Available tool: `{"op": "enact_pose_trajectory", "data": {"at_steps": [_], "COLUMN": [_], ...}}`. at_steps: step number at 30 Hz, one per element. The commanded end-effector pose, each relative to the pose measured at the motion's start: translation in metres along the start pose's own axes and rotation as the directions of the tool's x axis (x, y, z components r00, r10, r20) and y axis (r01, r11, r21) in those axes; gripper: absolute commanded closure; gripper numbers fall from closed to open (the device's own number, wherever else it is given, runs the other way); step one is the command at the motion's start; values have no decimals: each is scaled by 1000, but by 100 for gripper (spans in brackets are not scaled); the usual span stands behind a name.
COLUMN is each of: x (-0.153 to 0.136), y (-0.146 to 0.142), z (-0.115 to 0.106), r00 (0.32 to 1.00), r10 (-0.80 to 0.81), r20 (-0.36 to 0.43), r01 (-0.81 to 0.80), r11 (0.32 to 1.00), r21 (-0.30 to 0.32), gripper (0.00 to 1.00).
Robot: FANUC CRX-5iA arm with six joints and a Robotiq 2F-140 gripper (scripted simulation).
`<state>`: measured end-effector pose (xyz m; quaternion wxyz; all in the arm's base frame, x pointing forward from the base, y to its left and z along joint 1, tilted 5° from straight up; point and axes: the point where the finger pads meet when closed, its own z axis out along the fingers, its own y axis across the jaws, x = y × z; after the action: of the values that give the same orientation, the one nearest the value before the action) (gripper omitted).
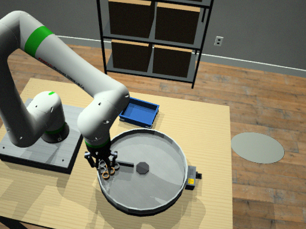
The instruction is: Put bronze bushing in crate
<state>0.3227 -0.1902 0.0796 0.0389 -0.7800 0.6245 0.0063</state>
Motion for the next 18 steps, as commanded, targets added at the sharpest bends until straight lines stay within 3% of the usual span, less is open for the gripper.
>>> {"op": "enact_pose_trajectory", "data": {"at_steps": [1,9,10,18], "x": [0,0,0,-1], "y": [0,0,0,-1], "z": [0,0,0,0], "r00": [1000,1000,1000,999], "r10": [0,0,0,16], "r20": [0,0,0,-28], "r01": [0,0,0,-16], "r11": [1000,1000,1000,1000], "r21": [0,0,0,-9], "gripper": [76,76,94,94]}}
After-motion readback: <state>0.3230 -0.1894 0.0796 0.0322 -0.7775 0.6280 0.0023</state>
